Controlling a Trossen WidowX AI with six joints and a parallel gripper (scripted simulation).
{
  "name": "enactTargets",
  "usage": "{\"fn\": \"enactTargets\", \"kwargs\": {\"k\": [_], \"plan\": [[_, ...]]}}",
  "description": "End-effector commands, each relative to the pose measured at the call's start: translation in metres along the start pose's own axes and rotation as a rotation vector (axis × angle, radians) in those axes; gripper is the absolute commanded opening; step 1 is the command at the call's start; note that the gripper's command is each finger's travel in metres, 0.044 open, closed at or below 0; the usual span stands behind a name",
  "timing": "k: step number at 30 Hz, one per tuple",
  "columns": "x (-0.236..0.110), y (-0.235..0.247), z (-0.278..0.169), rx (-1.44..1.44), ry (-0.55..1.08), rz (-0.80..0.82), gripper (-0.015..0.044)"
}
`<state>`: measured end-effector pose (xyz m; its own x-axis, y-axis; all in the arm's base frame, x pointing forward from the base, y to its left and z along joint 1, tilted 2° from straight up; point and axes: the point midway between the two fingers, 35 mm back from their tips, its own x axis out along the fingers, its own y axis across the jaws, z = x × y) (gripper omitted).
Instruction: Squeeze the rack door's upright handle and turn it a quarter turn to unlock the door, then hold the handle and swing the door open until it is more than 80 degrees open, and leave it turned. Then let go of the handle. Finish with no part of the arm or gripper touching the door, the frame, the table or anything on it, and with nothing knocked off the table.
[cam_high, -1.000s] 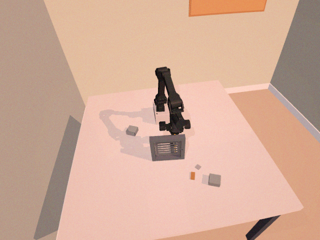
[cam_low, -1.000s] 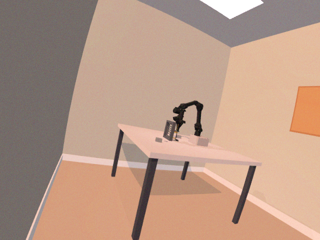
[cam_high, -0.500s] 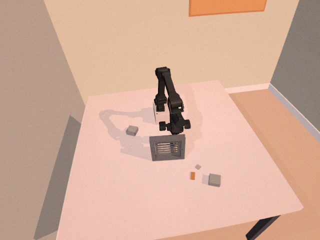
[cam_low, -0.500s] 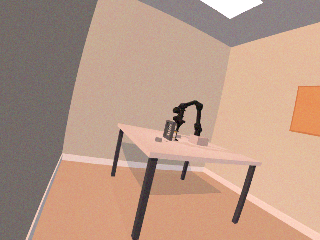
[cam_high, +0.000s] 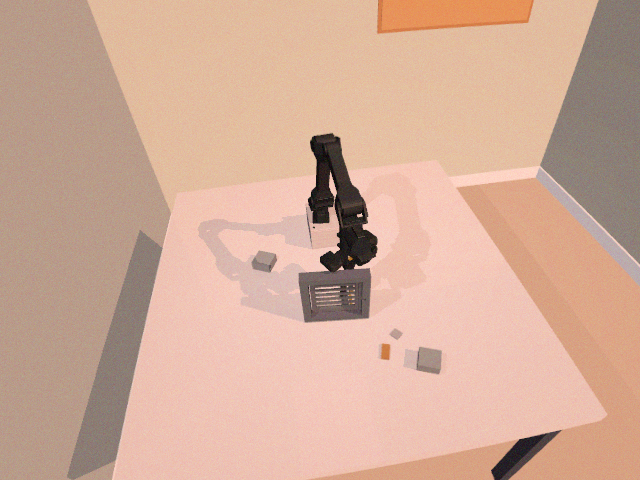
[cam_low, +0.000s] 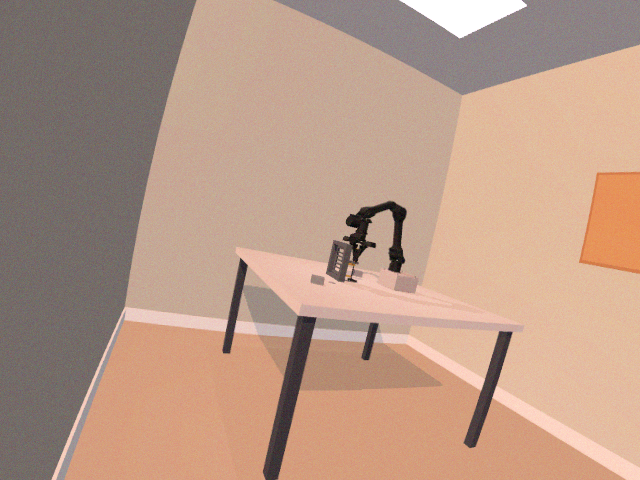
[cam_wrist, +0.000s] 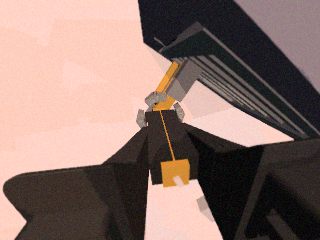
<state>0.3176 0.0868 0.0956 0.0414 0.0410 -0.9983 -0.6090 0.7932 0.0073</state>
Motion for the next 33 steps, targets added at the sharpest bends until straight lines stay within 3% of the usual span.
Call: {"fn": "enactTargets", "kwargs": {"k": [1,22,33], "plan": [[0.0011,0.0,-0.0005,-0.229,0.003,0.0,0.0025],[0.0012,0.0,-0.0006,-1.255,0.003,0.001,0.0025],[0.0012,0.0,-0.0006,-1.287,0.003,0.001,0.0025]]}}
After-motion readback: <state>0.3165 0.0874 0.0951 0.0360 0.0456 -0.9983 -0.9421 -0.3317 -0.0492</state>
